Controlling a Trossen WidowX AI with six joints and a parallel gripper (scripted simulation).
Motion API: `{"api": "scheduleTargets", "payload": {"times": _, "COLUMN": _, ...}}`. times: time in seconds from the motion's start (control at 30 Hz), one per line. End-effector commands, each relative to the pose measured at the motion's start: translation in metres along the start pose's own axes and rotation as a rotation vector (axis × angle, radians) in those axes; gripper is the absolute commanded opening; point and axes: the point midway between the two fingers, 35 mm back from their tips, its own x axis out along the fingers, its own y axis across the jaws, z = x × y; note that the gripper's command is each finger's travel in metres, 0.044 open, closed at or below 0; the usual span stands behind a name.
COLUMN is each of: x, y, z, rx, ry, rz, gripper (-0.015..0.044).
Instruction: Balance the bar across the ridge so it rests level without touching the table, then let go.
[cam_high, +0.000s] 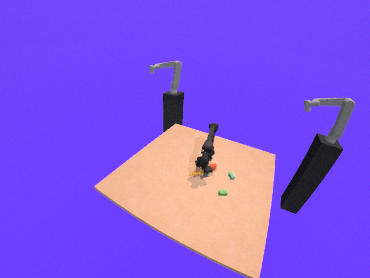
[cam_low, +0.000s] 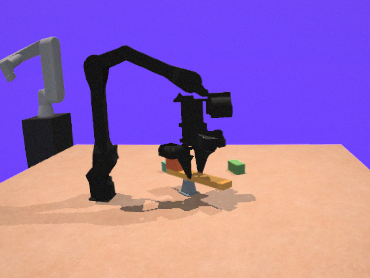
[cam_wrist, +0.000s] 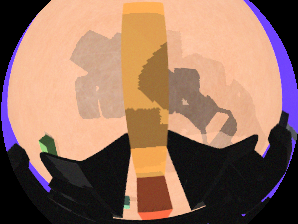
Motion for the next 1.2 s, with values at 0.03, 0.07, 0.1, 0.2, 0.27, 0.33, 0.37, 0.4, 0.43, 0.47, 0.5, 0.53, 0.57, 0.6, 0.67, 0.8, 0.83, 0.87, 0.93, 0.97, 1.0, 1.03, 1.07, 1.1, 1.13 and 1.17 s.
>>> {"api": "scheduleTargets", "payload": {"times": 0.03, "x": 0.0018, "y": -0.0001, "z": 0.0, "rx": 0.002, "ry": 0.0, "rz": 0.0, "gripper": 0.0}}
{"api": "scheduleTargets", "payload": {"times": 0.07, "x": 0.002, "y": -0.0001, "z": 0.0001, "rx": 0.002, "ry": 0.0, "rz": 0.0, "gripper": 0.0}}
{"api": "scheduleTargets", "payload": {"times": 0.1, "x": 0.002, "y": -0.0001, "z": 0.0001, "rx": 0.002, "ry": 0.0, "rz": 0.0, "gripper": 0.0}}
{"api": "scheduleTargets", "payload": {"times": 0.2, "x": 0.0023, "y": -0.0001, "z": 0.0001, "rx": 0.002, "ry": 0.0, "rz": 0.0, "gripper": 0.0}}
{"api": "scheduleTargets", "payload": {"times": 0.27, "x": 0.0024, "y": -0.0001, "z": 0.0001, "rx": 0.002, "ry": 0.0, "rz": 0.0, "gripper": 0.0}}
{"api": "scheduleTargets", "payload": {"times": 0.33, "x": 0.0027, "y": -0.0002, "z": 0.0001, "rx": 0.002, "ry": 0.0, "rz": 0.0, "gripper": 0.0}}
{"api": "scheduleTargets", "payload": {"times": 0.37, "x": 0.0027, "y": -0.0002, "z": 0.0001, "rx": 0.002, "ry": 0.0, "rz": 0.0, "gripper": 0.0}}
{"api": "scheduleTargets", "payload": {"times": 0.4, "x": 0.0028, "y": -0.0002, "z": 0.0001, "rx": 0.002, "ry": 0.0, "rz": 0.0, "gripper": 0.0}}
{"api": "scheduleTargets", "payload": {"times": 0.43, "x": 0.0028, "y": -0.0002, "z": 0.0001, "rx": 0.002, "ry": 0.0, "rz": 0.0, "gripper": 0.0}}
{"api": "scheduleTargets", "payload": {"times": 0.47, "x": 0.003, "y": -0.0002, "z": 0.0001, "rx": 0.002, "ry": 0.0, "rz": 0.0, "gripper": 0.0}}
{"api": "scheduleTargets", "payload": {"times": 0.5, "x": 0.003, "y": -0.0002, "z": 0.0001, "rx": 0.002, "ry": 0.0, "rz": 0.0, "gripper": 0.0}}
{"api": "scheduleTargets", "payload": {"times": 0.53, "x": 0.0031, "y": -0.0002, "z": 0.0002, "rx": 0.002, "ry": 0.0, "rz": 0.0, "gripper": 0.0}}
{"api": "scheduleTargets", "payload": {"times": 0.57, "x": 0.0032, "y": -0.0002, "z": 0.0002, "rx": 0.002, "ry": 0.0, "rz": 0.0, "gripper": 0.0}}
{"api": "scheduleTargets", "payload": {"times": 0.6, "x": 0.0033, "y": -0.0002, "z": 0.0002, "rx": 0.002, "ry": 0.0, "rz": 0.0, "gripper": 0.0}}
{"api": "scheduleTargets", "payload": {"times": 0.67, "x": 0.0034, "y": -0.0002, "z": 0.0002, "rx": 0.002, "ry": 0.0, "rz": 0.0, "gripper": 0.0}}
{"api": "scheduleTargets", "payload": {"times": 0.8, "x": 0.0038, "y": -0.0002, "z": 0.0002, "rx": 0.002, "ry": 0.0, "rz": 0.0, "gripper": 0.0}}
{"api": "scheduleTargets", "payload": {"times": 0.83, "x": 0.0039, "y": -0.0002, "z": 0.0003, "rx": 0.002, "ry": 0.0, "rz": 0.0, "gripper": 0.0}}
{"api": "scheduleTargets", "payload": {"times": 0.87, "x": 0.004, "y": -0.0002, "z": 0.0003, "rx": 0.002, "ry": 0.0, "rz": 0.0, "gripper": 0.0}}
{"api": "scheduleTargets", "payload": {"times": 0.93, "x": 0.0041, "y": -0.0003, "z": 0.0003, "rx": 0.002, "ry": 0.0, "rz": 0.0, "gripper": 0.0}}
{"api": "scheduleTargets", "payload": {"times": 0.97, "x": 0.0042, "y": -0.0003, "z": 0.0003, "rx": 0.002, "ry": 0.0, "rz": 0.0, "gripper": 0.0}}
{"api": "scheduleTargets", "payload": {"times": 1.0, "x": 0.0044, "y": -0.0003, "z": 0.0003, "rx": 0.002, "ry": 0.0, "rz": 0.0, "gripper": 0.0}}
{"api": "scheduleTargets", "payload": {"times": 1.03, "x": 0.0044, "y": -0.0003, "z": 0.0003, "rx": 0.002, "ry": 0.0, "rz": 0.0, "gripper": 0.0}}
{"api": "scheduleTargets", "payload": {"times": 1.07, "x": 0.0044, "y": -0.0003, "z": 0.0004, "rx": 0.002, "ry": 0.0, "rz": 0.0, "gripper": 0.0}}
{"api": "scheduleTargets", "payload": {"times": 1.1, "x": 0.0045, "y": -0.0003, "z": 0.0004, "rx": 0.002, "ry": 0.0, "rz": 0.0, "gripper": 0.0}}
{"api": "scheduleTargets", "payload": {"times": 1.13, "x": 0.0047, "y": -0.0003, "z": 0.0004, "rx": 0.002, "ry": 0.0, "rz": 0.0, "gripper": 0.0}}
{"api": "scheduleTargets", "payload": {"times": 1.17, "x": 0.0047, "y": -0.0003, "z": 0.0004, "rx": 0.002, "ry": 0.0, "rz": 0.0, "gripper": 0.0}}
